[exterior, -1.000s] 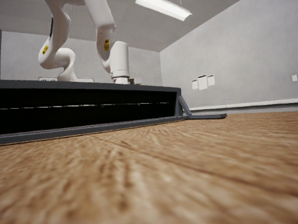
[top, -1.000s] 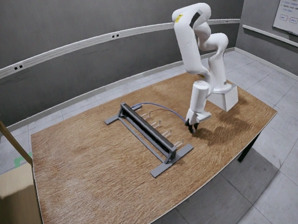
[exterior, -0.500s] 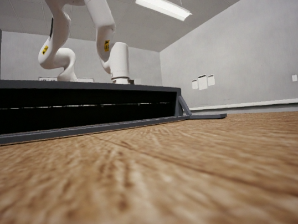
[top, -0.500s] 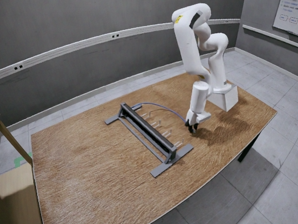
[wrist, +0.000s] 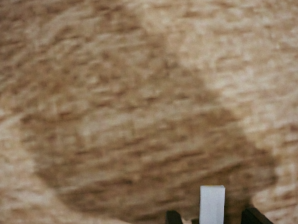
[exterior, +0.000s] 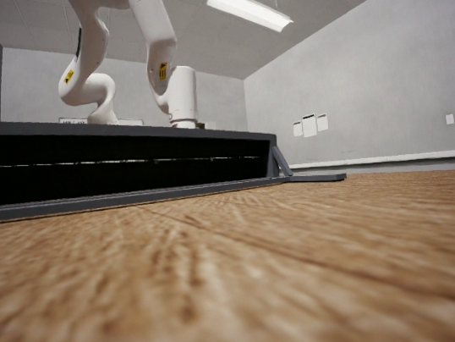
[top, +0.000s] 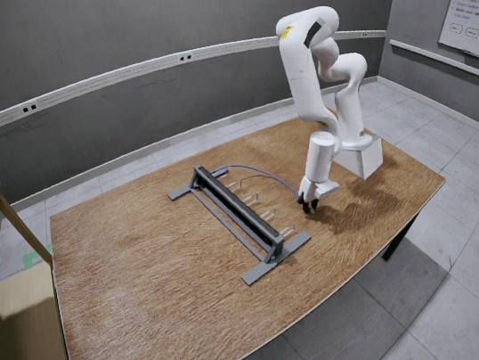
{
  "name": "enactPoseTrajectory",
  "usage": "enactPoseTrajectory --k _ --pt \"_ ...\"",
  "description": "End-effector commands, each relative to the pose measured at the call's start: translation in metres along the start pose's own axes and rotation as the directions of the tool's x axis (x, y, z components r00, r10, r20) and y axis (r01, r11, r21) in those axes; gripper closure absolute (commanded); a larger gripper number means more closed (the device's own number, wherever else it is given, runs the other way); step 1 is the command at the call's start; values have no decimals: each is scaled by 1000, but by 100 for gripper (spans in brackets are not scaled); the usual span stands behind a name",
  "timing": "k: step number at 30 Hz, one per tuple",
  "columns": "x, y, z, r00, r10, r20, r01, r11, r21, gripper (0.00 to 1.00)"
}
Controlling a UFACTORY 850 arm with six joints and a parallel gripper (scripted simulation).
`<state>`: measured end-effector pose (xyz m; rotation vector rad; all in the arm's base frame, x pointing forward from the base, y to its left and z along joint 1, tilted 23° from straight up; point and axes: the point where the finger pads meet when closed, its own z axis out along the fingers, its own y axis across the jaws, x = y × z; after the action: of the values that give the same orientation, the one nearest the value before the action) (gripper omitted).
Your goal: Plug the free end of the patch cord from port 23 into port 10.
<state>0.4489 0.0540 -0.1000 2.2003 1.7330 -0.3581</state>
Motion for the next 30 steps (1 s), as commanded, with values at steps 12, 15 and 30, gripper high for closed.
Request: enactPoseTrajectory --k 12,15,30 --pt "0 1 1 1000 0 -1 0 1000 -1 61" --pt "0 1 2 1000 0 -1 0 1000 -1 61" --pt "0 1 2 1000 0 -1 0 1000 -1 100"
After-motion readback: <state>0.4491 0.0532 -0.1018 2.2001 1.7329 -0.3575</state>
